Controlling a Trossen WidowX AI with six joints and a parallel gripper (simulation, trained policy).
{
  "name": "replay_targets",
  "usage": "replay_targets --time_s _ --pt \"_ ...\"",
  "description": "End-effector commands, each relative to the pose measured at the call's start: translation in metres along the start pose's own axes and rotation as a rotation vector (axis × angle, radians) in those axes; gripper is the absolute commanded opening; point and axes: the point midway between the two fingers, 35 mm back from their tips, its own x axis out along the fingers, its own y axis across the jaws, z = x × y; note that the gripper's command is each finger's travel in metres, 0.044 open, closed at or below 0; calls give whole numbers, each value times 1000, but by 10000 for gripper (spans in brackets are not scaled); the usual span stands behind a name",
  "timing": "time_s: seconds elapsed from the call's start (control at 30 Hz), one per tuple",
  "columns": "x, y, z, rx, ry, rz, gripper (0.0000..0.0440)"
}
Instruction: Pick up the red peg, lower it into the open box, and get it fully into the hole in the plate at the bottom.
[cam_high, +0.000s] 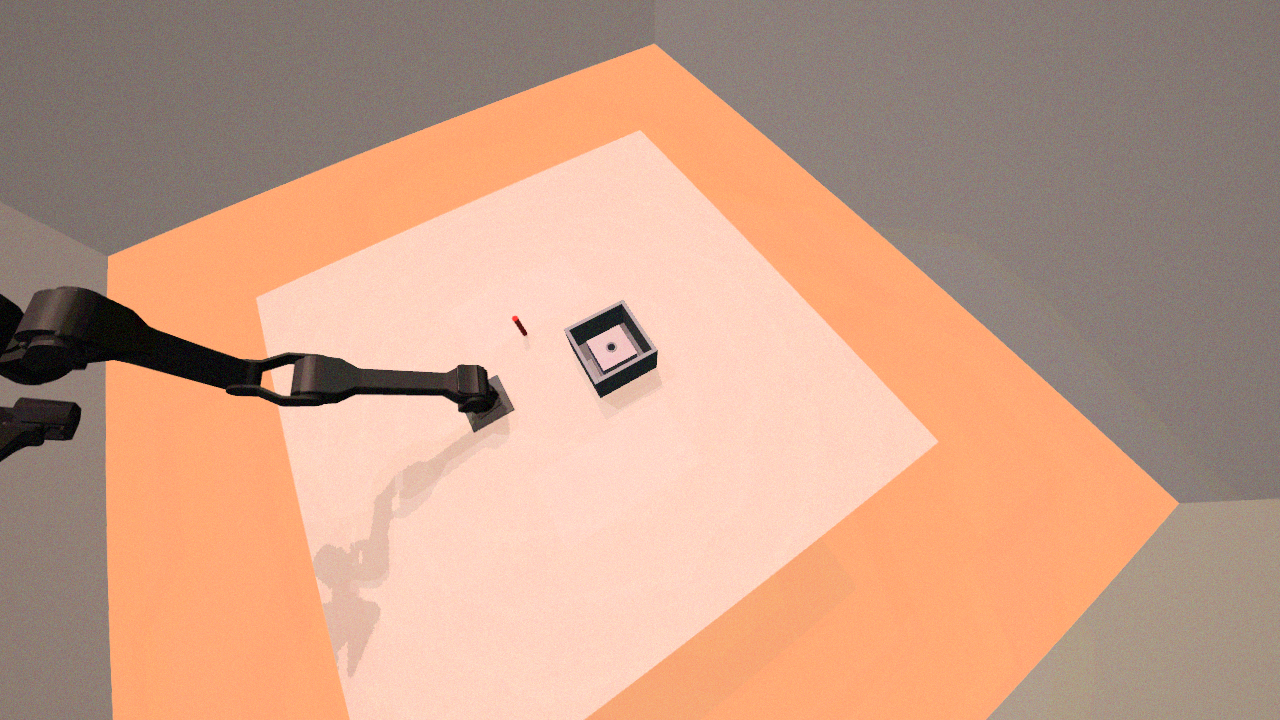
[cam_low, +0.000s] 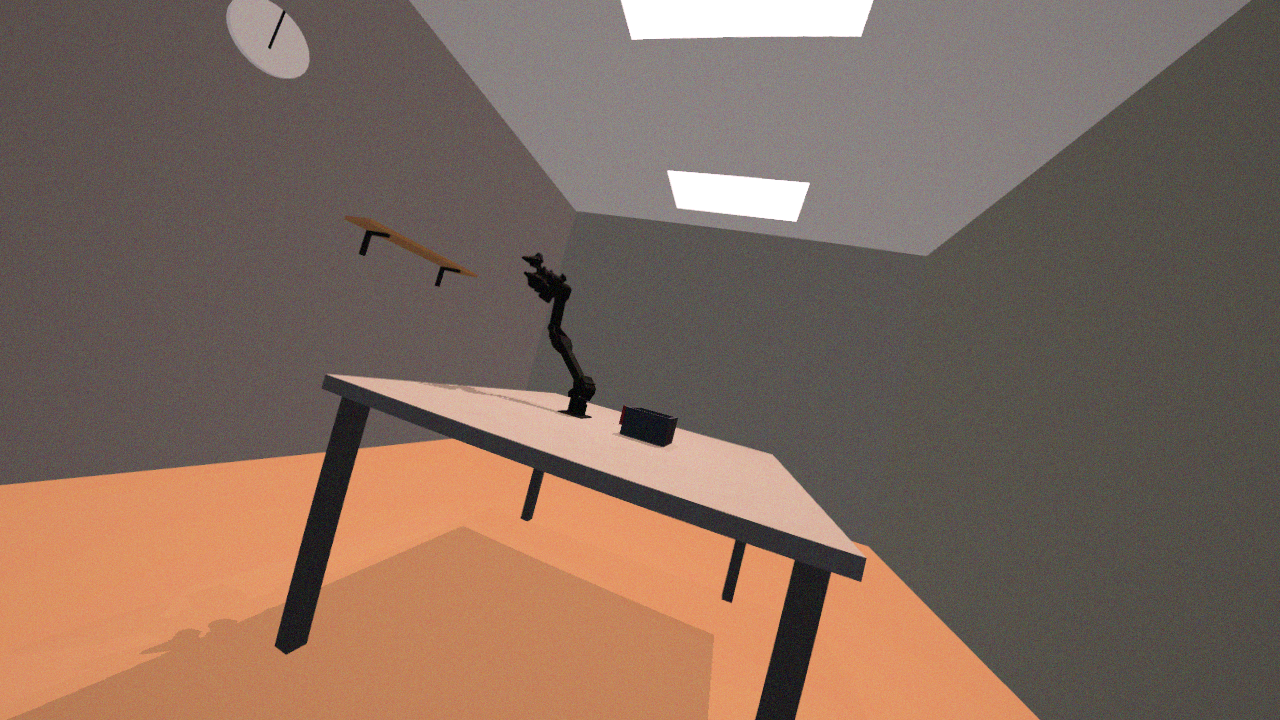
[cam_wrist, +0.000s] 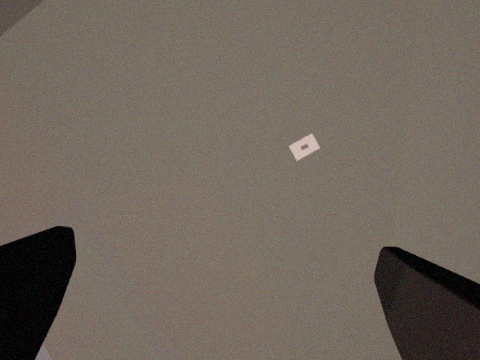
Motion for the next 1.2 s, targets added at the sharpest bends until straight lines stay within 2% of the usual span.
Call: replay_targets --time_s 0.0,0.03,0.23,0.57,0.87,1.17 --pt "1 1 -4 -34 0 7 426" --pt "3 2 -10 -68 1 15 440" --pt "13 4 -56 -268 27 72 440" --pt "19 -11 -168 -576 151 195 440" --pt "1 -50 -267 -831 304 309 440" --pt "-32 -111 -352 -1072 483 413 440"
